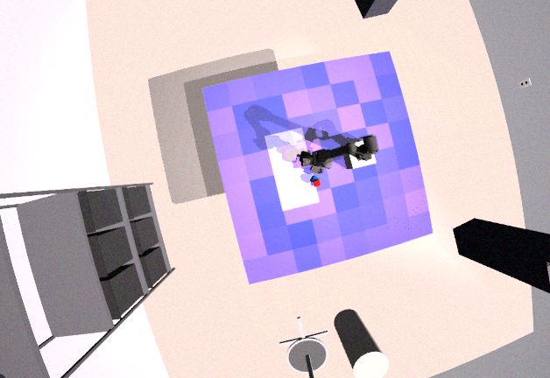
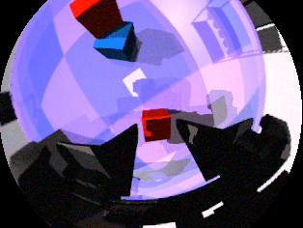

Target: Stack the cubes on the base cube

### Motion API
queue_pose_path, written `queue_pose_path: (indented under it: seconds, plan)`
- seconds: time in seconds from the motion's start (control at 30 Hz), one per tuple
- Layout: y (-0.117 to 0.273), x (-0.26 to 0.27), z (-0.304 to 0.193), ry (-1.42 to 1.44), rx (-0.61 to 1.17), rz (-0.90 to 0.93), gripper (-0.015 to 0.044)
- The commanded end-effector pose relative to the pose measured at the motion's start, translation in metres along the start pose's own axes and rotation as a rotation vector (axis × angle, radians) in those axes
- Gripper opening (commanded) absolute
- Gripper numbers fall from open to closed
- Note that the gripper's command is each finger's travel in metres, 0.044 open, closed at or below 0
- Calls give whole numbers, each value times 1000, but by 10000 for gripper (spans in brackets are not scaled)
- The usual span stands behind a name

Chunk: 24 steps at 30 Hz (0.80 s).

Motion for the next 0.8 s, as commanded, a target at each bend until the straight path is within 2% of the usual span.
queue_pose_path:
  seconds: [0.0,0.1,0.27,0.77]
  plan:
    - [-4,2,0,5,1,8,186]
    - [-4,2,0,5,1,8,107]
    - [-2,2,0,5,1,8,105]
    - [41,-5,2,5,0,7,105]
Point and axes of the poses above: the point midway between the two fingers, 35 mm back from their tips, its own y axis back along the fingers, its own x axis across the jaws, z = x × y, the point moved 6 cm from there along y, back along the fingers, and after that the axes turned 5 degrees about y, right-handed, at the moved point
